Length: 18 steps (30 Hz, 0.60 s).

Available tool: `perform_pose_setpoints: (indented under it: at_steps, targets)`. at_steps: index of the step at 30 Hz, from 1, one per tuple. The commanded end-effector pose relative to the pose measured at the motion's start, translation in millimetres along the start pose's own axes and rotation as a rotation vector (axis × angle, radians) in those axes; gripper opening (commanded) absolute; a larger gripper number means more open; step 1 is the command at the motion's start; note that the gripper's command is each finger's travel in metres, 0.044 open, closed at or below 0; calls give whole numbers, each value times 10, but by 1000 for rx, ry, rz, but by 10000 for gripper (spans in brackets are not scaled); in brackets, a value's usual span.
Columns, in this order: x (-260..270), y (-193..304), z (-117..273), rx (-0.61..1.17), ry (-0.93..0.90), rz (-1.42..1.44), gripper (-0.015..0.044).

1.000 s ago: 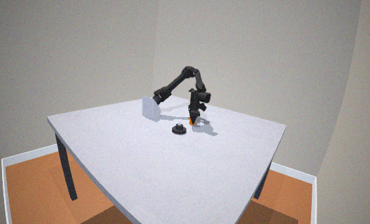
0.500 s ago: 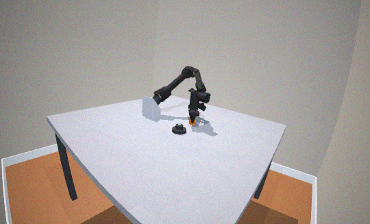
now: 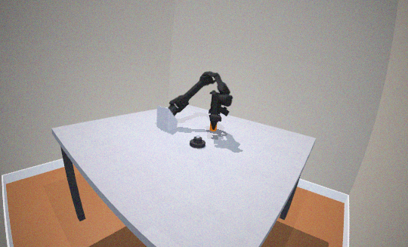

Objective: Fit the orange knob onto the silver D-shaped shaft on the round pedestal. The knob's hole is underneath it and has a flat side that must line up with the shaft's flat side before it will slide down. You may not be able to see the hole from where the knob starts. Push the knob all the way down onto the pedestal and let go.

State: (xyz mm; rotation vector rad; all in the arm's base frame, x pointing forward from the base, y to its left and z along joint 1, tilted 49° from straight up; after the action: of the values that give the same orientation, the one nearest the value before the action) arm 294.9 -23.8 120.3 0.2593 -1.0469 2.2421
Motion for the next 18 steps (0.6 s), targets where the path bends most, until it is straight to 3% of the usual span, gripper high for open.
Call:
perform_pose_setpoints:
  at_steps: [1,18]
  targets:
    - [-25,-12,136,3,8,7,0]
    - [-59,1,674,1,3,7,0]
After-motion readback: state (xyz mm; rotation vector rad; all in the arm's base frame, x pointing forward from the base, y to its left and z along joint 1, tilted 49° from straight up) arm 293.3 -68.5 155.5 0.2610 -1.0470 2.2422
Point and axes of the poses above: the point midway between the two fingers, 35 mm back from their tips, its own z axis back along the fingers, its own x axis across the jaws, y = z × x, the point moved 7 cm from there along z, back along the fingers, and after that the axes turned 14 degrees about z, right-handed, at the moved point
